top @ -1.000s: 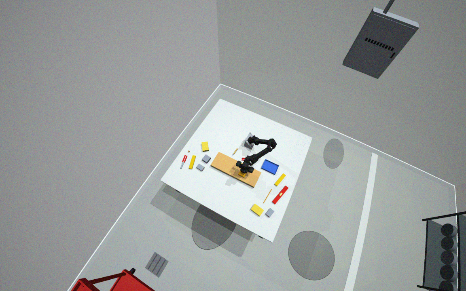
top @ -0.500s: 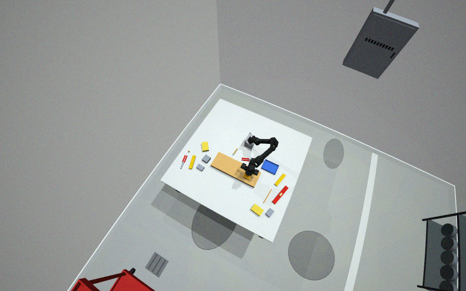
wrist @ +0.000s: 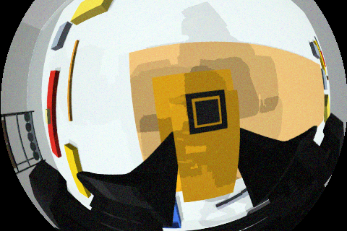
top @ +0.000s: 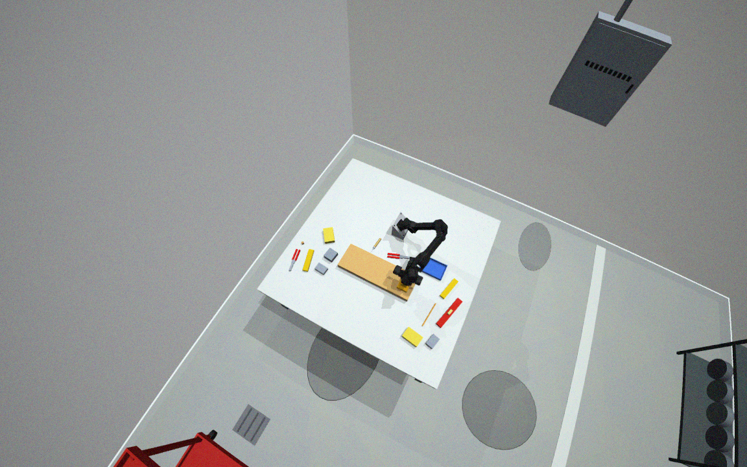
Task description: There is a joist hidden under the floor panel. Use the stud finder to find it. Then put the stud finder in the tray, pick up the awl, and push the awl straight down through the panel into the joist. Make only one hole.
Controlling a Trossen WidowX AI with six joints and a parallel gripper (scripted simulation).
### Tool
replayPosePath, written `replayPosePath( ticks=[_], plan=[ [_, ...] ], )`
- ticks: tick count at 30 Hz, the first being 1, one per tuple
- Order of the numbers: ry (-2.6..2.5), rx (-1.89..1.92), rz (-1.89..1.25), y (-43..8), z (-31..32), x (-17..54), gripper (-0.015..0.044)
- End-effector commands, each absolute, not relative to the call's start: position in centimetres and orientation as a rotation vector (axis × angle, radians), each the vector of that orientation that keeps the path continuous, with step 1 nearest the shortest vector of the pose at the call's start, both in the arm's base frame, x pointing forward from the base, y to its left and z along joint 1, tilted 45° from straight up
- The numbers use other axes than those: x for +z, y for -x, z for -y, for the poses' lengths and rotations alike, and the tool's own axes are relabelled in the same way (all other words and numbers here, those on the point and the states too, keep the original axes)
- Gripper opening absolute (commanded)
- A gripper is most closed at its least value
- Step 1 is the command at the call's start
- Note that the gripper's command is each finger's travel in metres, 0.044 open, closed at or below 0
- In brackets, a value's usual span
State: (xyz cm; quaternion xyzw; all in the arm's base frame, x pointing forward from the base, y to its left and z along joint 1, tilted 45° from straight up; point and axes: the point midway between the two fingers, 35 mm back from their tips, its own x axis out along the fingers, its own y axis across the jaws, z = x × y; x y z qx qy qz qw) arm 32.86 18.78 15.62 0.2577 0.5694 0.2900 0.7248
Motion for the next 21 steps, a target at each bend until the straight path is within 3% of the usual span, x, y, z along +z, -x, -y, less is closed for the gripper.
replayPosePath(
  ticks=[1, 21],
  plan=[
    [-0.569, 0.64, -1.256, -32.9, -18.8, 15.6, 0.0],
    [-0.57, 0.636, -1.261, -33.3, -16.1, 12.9, 0.0]
  ],
)
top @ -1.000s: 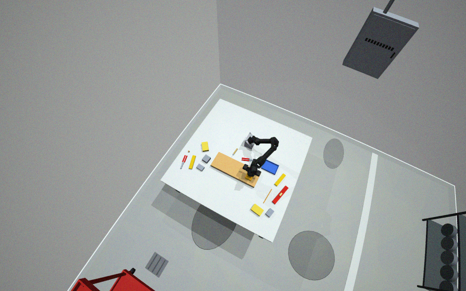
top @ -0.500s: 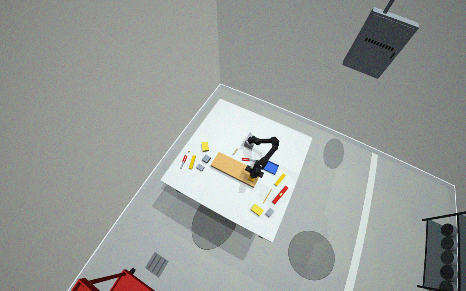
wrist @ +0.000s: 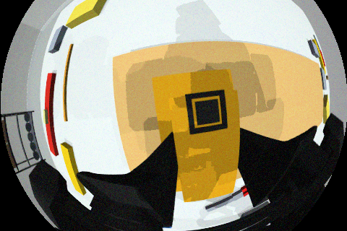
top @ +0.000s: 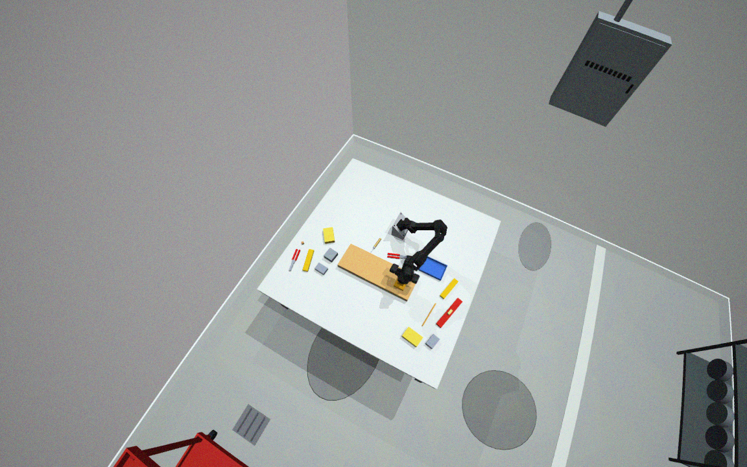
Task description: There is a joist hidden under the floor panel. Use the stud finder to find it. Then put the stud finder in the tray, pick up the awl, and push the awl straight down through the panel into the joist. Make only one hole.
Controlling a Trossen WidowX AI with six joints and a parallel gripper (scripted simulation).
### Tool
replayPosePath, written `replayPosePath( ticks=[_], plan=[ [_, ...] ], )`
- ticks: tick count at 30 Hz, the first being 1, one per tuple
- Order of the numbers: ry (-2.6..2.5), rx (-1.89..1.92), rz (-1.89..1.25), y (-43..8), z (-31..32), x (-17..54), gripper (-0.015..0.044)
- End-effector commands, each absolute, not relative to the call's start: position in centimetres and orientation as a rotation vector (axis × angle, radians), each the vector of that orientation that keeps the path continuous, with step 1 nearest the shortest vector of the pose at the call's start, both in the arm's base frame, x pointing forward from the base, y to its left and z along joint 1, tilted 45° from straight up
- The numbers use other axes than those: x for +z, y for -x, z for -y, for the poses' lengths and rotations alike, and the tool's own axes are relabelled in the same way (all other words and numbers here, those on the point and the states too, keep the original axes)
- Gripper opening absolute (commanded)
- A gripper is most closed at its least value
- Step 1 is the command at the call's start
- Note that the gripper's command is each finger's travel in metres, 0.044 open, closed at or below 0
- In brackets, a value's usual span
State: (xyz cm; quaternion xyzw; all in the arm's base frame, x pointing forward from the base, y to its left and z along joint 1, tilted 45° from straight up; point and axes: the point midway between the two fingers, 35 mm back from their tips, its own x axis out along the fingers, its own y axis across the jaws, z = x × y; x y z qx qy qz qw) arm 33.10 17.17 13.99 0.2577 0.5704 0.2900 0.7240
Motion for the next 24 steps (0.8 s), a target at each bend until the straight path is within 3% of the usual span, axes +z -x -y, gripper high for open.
replayPosePath(
  ticks=[1, 24],
  plan=[
    [-0.569, 0.636, -1.261, -33.3, -15.9, 12.6, 0.0],
    [-0.566, 0.633, -1.262, -34.3, -9.8, 6.5, 0.0]
  ],
)
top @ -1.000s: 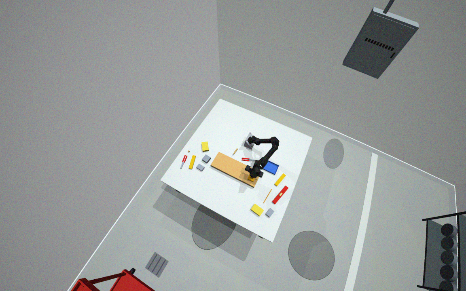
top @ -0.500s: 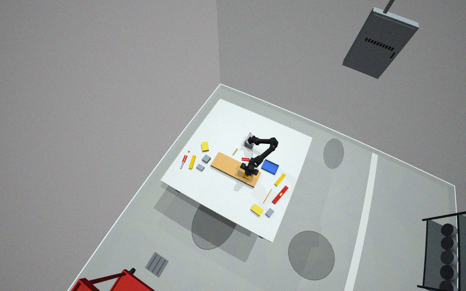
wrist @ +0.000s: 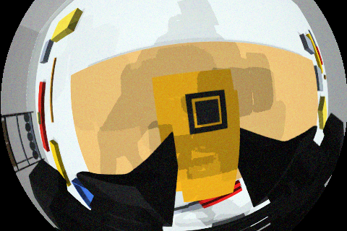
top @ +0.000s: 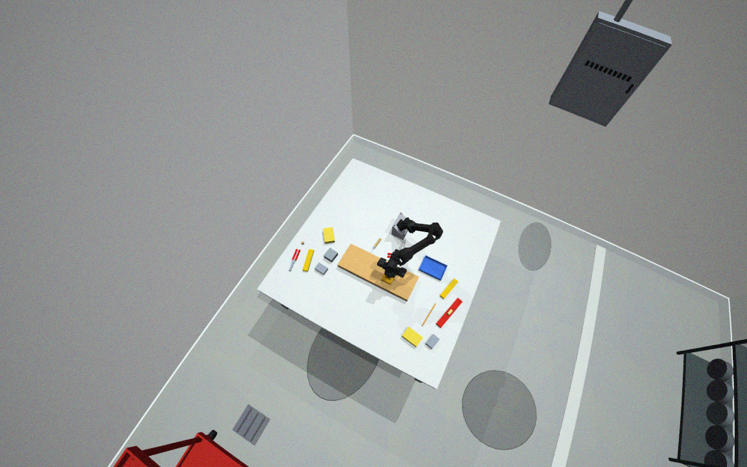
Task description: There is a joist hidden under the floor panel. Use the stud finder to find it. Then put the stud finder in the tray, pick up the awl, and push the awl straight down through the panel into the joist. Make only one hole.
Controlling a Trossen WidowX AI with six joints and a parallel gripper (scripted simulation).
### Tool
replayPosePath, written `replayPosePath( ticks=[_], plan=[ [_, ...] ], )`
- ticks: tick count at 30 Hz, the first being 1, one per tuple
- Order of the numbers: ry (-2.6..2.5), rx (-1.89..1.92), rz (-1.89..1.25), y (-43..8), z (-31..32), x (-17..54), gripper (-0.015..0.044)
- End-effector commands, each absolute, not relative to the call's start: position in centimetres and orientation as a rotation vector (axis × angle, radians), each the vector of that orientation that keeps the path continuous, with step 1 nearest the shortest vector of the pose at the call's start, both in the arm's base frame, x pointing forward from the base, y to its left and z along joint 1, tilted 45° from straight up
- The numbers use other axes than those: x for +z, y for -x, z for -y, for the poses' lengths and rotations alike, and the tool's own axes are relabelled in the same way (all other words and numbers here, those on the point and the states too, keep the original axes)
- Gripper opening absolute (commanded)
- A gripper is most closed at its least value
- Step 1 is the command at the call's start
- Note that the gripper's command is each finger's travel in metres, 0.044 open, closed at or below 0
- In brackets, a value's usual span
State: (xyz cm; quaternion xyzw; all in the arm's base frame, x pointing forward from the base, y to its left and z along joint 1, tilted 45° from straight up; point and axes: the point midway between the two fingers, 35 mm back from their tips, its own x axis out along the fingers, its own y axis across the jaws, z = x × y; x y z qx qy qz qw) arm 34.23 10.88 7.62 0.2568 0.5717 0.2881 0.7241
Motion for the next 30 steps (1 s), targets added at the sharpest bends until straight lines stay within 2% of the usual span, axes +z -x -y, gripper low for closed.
replayPosePath(
  ticks=[1, 30],
  plan=[
    [-0.565, 0.633, -1.262, -34.4, -9.5, 6.2, 0.0],
    [-0.559, 0.629, -1.262, -35.7, -1.8, -1.3, 0.0]
  ],
)
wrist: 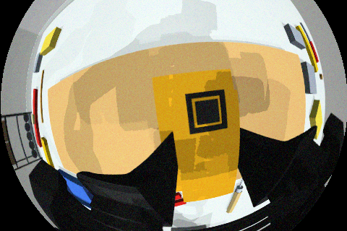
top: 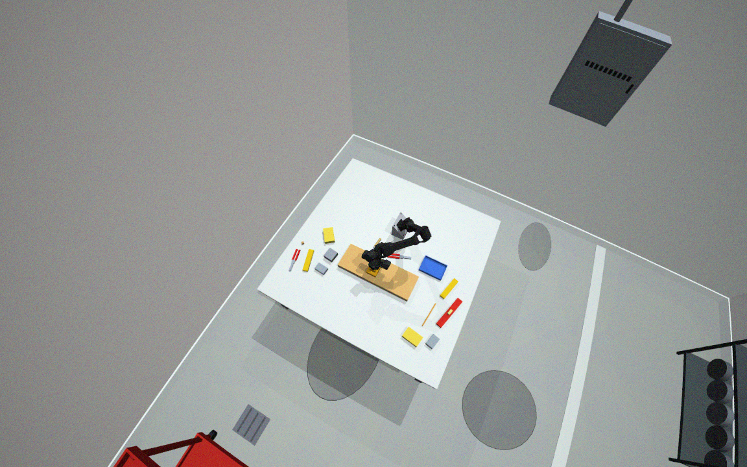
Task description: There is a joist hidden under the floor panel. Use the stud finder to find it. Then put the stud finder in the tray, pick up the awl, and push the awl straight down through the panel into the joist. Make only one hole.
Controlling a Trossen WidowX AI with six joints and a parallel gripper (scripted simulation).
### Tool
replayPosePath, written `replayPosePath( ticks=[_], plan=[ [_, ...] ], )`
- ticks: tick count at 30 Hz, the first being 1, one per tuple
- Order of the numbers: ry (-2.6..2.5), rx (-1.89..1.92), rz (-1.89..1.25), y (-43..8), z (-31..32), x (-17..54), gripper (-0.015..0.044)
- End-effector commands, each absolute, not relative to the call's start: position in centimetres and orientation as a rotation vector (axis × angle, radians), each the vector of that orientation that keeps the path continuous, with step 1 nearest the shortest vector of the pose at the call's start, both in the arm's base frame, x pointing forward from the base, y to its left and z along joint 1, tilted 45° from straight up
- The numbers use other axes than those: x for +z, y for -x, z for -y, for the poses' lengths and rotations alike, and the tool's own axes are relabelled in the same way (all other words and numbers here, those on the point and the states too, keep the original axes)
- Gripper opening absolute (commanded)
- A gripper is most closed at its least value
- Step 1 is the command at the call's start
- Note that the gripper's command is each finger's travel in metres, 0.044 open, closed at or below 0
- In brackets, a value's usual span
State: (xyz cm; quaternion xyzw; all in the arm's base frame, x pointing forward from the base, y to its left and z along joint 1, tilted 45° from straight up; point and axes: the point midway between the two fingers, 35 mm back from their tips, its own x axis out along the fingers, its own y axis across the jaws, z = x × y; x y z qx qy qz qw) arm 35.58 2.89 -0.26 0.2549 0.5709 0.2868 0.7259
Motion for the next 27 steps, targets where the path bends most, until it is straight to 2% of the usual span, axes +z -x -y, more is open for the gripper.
replayPosePath(
  ticks=[1, 27],
  plan=[
    [-0.559, 0.629, -1.262, -35.7, -1.5, -1.6, 0.0],
    [-0.552, 0.625, -1.26, -36.9, 5.5, -8.2, 0.0]
  ],
)
